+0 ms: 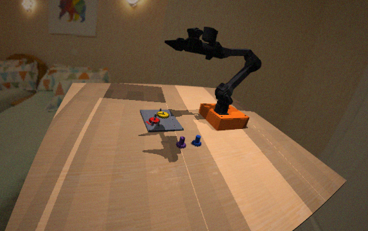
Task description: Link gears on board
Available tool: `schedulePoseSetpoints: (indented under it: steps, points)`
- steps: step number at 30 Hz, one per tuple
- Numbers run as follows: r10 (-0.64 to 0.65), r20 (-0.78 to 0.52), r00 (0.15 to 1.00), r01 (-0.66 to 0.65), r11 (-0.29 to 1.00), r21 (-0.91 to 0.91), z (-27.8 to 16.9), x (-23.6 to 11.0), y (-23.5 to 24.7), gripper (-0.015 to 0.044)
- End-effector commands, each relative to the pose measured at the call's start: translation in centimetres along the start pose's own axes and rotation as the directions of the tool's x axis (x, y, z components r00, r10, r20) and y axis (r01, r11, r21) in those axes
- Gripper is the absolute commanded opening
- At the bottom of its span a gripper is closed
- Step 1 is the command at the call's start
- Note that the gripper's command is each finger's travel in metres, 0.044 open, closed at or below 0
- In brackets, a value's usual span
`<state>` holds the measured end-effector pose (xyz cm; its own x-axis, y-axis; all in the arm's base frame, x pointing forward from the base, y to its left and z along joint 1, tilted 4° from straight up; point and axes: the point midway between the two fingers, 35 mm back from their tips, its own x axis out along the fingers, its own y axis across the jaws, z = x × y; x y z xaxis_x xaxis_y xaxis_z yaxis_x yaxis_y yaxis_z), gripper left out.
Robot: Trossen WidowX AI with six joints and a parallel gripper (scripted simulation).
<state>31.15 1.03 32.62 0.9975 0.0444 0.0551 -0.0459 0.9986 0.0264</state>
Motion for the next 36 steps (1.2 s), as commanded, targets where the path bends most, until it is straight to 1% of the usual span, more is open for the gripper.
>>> schedulePoseSetpoints:
  steps: [1,2,4,6,8,11,14,17,21,24,25,26,27,33,36]
  points:
    - [0.004,-0.01,1.0,-0.004,1.0,0.009,-0.2,0.1,0.1,0.0426]
    - [0.015,-0.042,0.999,-0.013,0.999,0.037,-0.9,0.4,0.5,0.044]
    - [0.056,-0.155,0.986,-0.035,0.99,0.134,-3.4,1.4,2.0,0.044]
    - [0.099,-0.278,0.956,-0.033,0.972,0.232,-6.1,2.1,3.7,0.044]
    - [0.137,-0.396,0.908,-0.006,0.949,0.314,-8.9,2.4,5.5,0.044]
    - [0.183,-0.571,0.8,0.078,0.912,0.402,-13.2,2.0,8.4,0.044]
    - [0.203,-0.723,0.66,0.197,0.882,0.428,-17.3,0.7,11.0,0.044]
    - [0.19,-0.849,0.493,0.335,0.859,0.386,-21.2,-1.5,13.3,0.044]
    - [0.105,-0.966,0.236,0.517,0.829,0.216,-25.7,-5.7,15.6,0.044]
    - [-0.008,-0.999,0.053,0.612,0.79,0.026,-28.3,-9.2,16.5,0.044]
    - [-0.045,-0.999,0.007,0.631,0.775,-0.031,-28.9,-10.3,16.4,0.044]
    - [-0.068,-0.997,-0.02,0.64,0.765,-0.065,-29.2,-10.9,16.3,0.044]
    - [-0.076,-0.997,-0.029,0.643,0.762,-0.077,-29.2,-11.1,16.3,0.044]
    - [-0.076,-0.997,-0.029,0.643,0.762,-0.077,-29.3,-10.9,16.4,0.044]
    - [-0.076,-0.997,-0.029,0.643,0.762,-0.077,-30.3,-10.9,16.3,0.044]
